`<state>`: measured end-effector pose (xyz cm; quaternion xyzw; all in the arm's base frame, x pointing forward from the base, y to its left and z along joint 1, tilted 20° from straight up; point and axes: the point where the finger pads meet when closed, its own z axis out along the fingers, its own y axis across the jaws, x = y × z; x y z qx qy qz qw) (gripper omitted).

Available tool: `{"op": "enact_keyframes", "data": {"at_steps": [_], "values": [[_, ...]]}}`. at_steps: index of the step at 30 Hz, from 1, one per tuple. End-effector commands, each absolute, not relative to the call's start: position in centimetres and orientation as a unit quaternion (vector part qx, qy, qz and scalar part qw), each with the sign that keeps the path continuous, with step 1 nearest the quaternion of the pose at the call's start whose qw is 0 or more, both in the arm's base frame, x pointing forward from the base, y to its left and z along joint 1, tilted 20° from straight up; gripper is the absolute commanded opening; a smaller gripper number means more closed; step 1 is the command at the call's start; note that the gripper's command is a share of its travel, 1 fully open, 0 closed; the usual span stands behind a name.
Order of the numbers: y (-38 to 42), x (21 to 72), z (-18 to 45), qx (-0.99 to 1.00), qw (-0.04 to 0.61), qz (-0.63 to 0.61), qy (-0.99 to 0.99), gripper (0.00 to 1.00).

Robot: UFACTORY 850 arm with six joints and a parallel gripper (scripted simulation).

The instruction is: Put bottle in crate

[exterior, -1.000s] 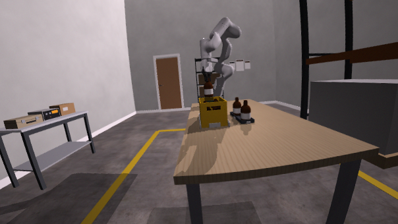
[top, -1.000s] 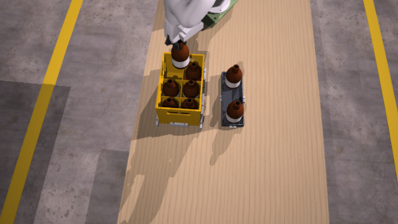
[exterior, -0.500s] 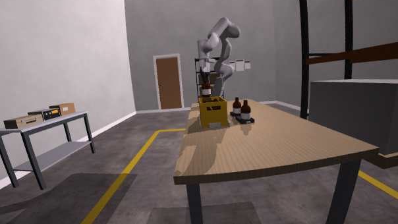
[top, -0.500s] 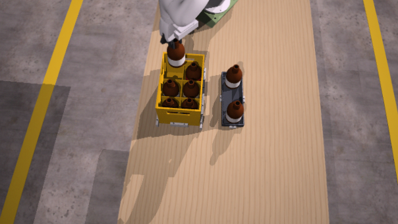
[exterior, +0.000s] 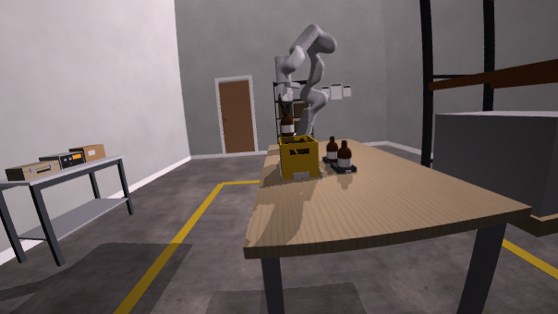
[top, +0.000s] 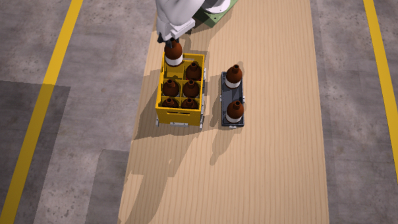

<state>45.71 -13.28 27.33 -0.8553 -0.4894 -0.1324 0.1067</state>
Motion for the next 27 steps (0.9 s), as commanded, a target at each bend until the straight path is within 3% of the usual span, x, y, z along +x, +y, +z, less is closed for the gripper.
{"op": "enact_keyframes", "data": {"at_steps": [1, 27], "values": [[-13.54, 45.76, 27.34, -0.855, 0.106, -0.133, -0.489, 0.00], [-13.93, 45.74, 27.21, -0.855, 0.106, -0.133, -0.489, 0.00]]}}
